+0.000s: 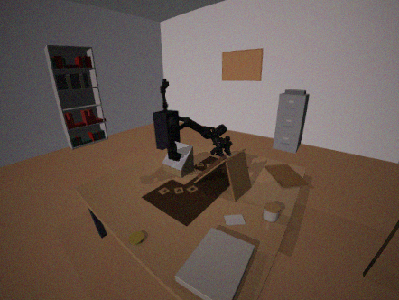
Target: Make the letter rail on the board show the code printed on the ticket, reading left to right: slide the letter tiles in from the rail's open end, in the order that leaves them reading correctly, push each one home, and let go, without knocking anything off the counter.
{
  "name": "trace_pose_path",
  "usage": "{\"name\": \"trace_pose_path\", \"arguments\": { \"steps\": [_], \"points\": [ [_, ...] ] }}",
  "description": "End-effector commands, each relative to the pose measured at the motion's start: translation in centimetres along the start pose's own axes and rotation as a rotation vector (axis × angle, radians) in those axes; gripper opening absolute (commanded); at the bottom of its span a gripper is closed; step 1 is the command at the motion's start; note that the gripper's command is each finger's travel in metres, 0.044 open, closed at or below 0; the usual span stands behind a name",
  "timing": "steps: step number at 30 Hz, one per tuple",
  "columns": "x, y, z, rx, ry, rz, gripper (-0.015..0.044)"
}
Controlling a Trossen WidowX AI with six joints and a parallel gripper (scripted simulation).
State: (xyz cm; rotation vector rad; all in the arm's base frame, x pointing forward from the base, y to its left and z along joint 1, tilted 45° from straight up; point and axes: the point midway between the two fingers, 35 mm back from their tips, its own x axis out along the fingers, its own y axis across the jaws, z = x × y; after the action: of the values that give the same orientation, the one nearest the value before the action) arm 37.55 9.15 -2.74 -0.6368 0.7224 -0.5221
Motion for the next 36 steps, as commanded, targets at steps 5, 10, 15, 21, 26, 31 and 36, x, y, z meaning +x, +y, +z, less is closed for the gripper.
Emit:
{"name": "trace_pose_path", "arguments": {
  "steps": [5, 10, 15, 21, 26, 31, 36],
  "points": [
    [0.0, -0.6, -0.1, -0.005, 0.002, 0.004, 0.0],
    [0.0, -0.9, -0.1, -0.005, 0.002, 0.004, 0.0],
    [0.0, -1.2, -0.1, -0.005, 0.002, 0.004, 0.0],
    [0.0, -1.6, -0.1, -0.005, 0.002, 0.004, 0.0],
    [0.0, -1.9, -0.1, -0.005, 0.002, 0.004, 0.0],
    [0.0, -2.2, -0.1, -0.006, 0.002, 0.003, 0.0],
    [0.0, -2.5, -0.1, -0.006, 0.002, 0.003, 0.0]
  ]
}}
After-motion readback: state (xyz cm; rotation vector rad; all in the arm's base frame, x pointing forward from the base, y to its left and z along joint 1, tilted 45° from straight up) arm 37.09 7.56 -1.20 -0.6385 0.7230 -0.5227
